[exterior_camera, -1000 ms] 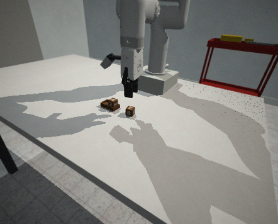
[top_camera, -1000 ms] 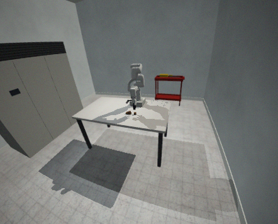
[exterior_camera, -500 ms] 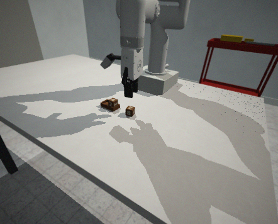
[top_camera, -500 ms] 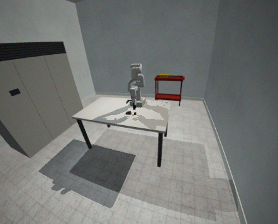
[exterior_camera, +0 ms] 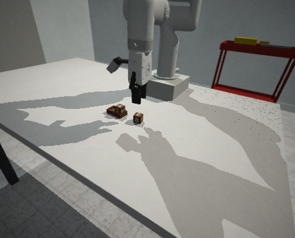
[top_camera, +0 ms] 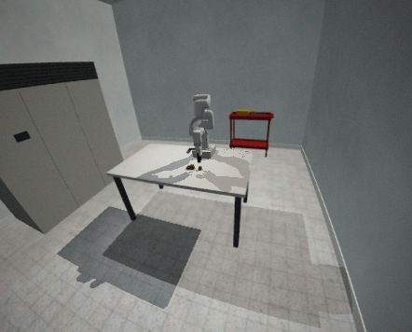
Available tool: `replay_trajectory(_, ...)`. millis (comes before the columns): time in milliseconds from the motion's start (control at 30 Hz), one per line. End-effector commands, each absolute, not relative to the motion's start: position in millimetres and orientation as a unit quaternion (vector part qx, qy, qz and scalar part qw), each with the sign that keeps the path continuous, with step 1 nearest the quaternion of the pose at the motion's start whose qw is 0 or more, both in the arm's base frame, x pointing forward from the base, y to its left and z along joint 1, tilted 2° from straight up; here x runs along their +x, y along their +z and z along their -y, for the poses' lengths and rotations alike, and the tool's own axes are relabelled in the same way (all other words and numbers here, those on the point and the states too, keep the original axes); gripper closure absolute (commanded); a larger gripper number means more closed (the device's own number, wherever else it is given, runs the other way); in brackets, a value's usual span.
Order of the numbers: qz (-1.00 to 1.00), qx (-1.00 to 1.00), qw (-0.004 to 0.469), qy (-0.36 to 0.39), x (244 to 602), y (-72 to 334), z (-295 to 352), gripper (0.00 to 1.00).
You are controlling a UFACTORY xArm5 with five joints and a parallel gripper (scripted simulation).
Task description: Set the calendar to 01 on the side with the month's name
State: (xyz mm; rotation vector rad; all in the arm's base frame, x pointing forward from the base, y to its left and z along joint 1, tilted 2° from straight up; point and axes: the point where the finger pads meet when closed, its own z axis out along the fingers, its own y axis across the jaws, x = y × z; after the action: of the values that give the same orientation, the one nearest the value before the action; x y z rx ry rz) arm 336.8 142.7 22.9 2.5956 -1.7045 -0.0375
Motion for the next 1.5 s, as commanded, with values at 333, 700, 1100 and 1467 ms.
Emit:
replay_trajectory(333,0.549,0.836,0.017,-0.011,338,16,-143,0.53)
replay_trajectory(700,0.549,0.836,0.017,-0.011,337,3,-142,0.53)
replay_trajectory(1100,0.549,0.836,0.017,-0.011,337,-13,-142,0.53)
replay_trajectory(1467,0.549,0.836,0.017,-0.011,336,-24,-141,0.53)
